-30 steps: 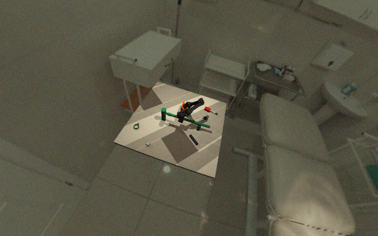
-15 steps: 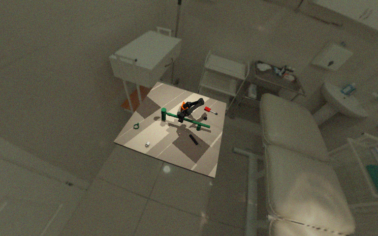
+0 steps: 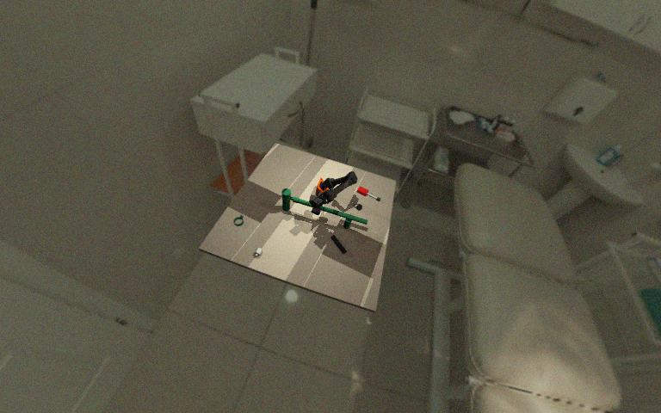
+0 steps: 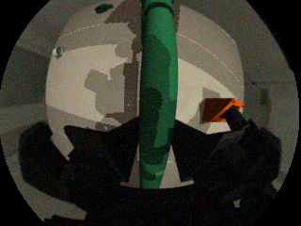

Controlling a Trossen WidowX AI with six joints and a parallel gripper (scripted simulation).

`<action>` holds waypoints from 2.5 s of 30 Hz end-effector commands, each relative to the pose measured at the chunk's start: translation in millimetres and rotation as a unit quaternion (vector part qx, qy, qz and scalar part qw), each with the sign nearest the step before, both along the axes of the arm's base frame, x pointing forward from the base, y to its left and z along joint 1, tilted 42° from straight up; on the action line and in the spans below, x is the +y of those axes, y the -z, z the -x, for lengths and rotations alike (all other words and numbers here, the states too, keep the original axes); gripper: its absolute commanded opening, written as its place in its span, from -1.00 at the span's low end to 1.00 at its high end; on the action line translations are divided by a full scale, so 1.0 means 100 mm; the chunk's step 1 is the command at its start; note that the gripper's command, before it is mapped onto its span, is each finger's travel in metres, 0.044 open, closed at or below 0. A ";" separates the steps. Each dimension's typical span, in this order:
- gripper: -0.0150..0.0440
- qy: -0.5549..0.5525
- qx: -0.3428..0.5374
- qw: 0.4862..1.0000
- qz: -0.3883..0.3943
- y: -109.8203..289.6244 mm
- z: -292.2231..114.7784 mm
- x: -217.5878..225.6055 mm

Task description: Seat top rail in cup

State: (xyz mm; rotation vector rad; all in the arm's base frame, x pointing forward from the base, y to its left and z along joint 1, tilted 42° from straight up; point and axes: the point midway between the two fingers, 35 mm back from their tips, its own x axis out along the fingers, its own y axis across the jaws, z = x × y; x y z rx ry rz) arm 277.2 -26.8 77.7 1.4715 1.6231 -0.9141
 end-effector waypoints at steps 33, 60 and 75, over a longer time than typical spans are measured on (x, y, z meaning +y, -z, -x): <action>-0.49 0.000 -0.001 1.000 0.005 0.01 -0.01 -0.05; -0.49 -0.003 0.002 1.000 -0.001 0.01 0.00 0.00; -0.49 -0.003 0.002 1.000 -0.001 0.03 -0.01 -0.07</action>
